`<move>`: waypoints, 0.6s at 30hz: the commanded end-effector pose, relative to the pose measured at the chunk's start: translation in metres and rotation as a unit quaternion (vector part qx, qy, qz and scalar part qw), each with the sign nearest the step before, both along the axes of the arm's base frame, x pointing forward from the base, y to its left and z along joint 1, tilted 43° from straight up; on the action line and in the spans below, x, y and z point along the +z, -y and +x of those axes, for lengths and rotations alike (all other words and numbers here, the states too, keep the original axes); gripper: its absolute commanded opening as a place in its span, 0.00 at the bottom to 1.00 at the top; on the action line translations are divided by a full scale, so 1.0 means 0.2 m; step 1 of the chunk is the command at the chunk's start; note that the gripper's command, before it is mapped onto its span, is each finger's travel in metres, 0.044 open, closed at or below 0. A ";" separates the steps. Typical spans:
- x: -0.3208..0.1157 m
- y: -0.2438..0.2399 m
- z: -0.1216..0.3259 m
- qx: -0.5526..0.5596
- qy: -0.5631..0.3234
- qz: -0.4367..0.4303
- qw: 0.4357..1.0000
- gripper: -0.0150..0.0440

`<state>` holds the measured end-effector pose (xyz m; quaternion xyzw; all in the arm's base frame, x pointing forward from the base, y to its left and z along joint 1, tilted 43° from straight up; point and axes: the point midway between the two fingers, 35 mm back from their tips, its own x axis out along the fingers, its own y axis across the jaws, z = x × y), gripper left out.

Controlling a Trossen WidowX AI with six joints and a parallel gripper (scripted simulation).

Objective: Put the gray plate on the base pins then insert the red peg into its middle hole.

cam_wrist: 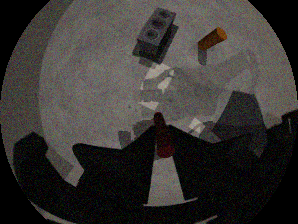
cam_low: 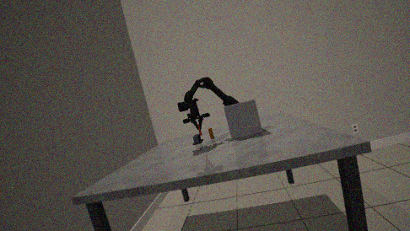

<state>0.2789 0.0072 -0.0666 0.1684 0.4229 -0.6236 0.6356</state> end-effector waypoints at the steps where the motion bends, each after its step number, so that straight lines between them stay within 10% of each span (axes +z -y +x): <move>1: 0.04 0.03 0.05 0.003 0.005 0.002 1.000 0.25; 18: 0.18 0.19 0.15 0.007 0.007 0.004 1.000 0.25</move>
